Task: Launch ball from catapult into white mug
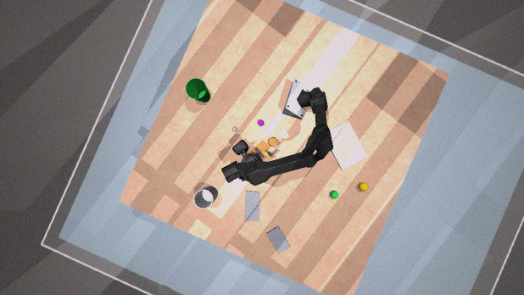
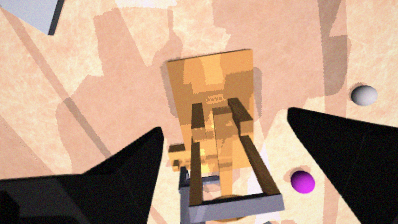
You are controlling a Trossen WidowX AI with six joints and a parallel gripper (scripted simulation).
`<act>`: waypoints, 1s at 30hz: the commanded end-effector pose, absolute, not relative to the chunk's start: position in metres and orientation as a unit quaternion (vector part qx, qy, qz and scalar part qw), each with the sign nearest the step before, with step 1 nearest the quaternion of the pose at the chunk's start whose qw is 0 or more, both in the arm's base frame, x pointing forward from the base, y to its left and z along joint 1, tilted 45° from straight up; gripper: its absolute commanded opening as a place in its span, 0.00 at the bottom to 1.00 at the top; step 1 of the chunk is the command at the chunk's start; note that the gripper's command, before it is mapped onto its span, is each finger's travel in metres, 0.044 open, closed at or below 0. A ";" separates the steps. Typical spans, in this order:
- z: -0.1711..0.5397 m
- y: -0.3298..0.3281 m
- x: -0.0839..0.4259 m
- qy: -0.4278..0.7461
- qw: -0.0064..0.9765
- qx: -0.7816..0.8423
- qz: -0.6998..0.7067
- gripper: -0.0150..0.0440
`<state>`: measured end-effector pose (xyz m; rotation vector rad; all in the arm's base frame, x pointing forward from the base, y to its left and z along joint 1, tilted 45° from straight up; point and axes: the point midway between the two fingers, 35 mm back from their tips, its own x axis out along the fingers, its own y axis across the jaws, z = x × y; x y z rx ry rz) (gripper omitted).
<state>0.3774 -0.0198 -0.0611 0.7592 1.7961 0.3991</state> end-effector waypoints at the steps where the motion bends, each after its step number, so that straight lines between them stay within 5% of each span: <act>1: -0.065 -0.015 0.377 0.756 0.544 0.323 0.169 1.00; 24: -0.089 0.009 0.369 0.756 0.544 0.323 0.169 1.00; 30: -0.087 0.007 0.369 0.757 0.545 0.319 0.170 0.73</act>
